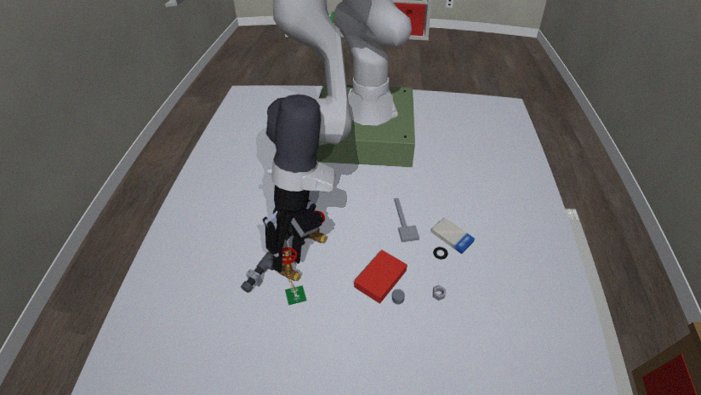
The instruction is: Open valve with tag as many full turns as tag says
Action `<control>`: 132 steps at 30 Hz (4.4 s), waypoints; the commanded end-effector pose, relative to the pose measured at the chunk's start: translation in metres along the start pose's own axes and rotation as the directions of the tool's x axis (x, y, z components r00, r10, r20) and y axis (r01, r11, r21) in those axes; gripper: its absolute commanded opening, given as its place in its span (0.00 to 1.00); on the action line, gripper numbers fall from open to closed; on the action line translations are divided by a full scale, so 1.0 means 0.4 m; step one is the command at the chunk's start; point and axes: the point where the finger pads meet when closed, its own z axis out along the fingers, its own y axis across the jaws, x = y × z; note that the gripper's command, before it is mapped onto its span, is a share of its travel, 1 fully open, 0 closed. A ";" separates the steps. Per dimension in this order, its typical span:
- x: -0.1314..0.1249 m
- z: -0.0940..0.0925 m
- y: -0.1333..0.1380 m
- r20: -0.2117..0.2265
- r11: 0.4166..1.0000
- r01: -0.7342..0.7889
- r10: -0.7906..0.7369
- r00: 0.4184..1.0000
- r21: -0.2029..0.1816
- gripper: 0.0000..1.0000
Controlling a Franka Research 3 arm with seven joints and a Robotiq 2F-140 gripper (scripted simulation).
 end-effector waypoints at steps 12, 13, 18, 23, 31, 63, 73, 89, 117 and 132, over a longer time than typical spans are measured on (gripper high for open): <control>0.000 0.000 0.000 -0.070 0.862 0.503 -0.499 0.864 0.065 0.10; 0.000 0.000 0.000 -0.074 0.850 0.522 -0.517 0.853 0.068 0.10; 0.000 0.000 0.000 -0.092 0.800 0.594 -0.587 0.804 0.083 0.10; 0.000 0.000 0.000 -0.092 0.800 0.594 -0.587 0.804 0.083 0.10; 0.000 0.000 0.000 -0.092 0.800 0.594 -0.587 0.804 0.083 0.10; 0.000 0.000 0.000 -0.092 0.800 0.594 -0.587 0.804 0.083 1.00; 0.000 0.000 0.000 -0.089 0.820 0.566 -0.560 0.824 0.086 1.00; 0.000 0.000 0.000 -0.034 0.991 0.025 -0.021 0.999 0.132 1.00; 0.000 0.000 0.000 0.072 0.617 -0.764 0.767 0.638 0.191 1.00; 0.000 0.000 0.000 0.134 0.190 -0.969 0.968 0.211 0.158 1.00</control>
